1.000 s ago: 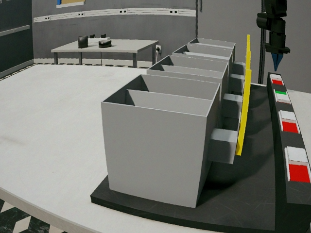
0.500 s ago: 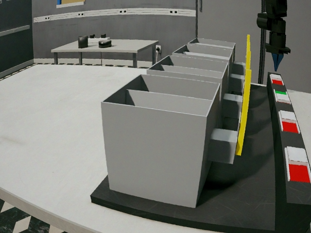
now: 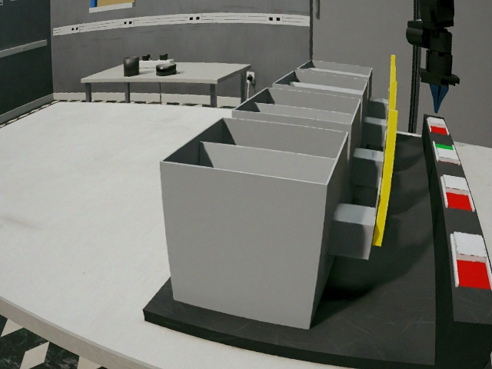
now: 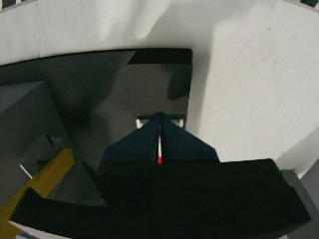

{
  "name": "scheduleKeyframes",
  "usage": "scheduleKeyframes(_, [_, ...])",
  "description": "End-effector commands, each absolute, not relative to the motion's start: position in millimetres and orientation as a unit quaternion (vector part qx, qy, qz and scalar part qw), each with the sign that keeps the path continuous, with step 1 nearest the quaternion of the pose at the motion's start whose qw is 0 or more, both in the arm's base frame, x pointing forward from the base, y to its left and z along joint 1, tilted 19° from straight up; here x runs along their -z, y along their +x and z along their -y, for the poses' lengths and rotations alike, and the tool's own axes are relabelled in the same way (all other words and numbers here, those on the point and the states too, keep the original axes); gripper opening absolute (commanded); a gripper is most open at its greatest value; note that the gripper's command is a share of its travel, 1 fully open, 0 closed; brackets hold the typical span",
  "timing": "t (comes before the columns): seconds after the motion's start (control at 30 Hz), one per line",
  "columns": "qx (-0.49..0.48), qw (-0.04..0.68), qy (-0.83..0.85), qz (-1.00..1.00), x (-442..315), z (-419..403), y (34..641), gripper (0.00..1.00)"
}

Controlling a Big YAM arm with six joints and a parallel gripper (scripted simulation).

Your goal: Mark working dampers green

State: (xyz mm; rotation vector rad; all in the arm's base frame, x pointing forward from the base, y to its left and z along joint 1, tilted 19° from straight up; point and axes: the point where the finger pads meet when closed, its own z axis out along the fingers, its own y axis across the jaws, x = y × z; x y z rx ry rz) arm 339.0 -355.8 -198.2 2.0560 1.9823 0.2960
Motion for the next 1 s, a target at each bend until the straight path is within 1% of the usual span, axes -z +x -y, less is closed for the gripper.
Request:
scheduleKeyframes(0.0, [-0.101,0.132,0.71,-0.684,206.5,353.1,338.9,0.0])
scheduleKeyframes(0.97, [-0.101,0.137,0.709,-0.684,207.6,355.9,345.4,0.0])
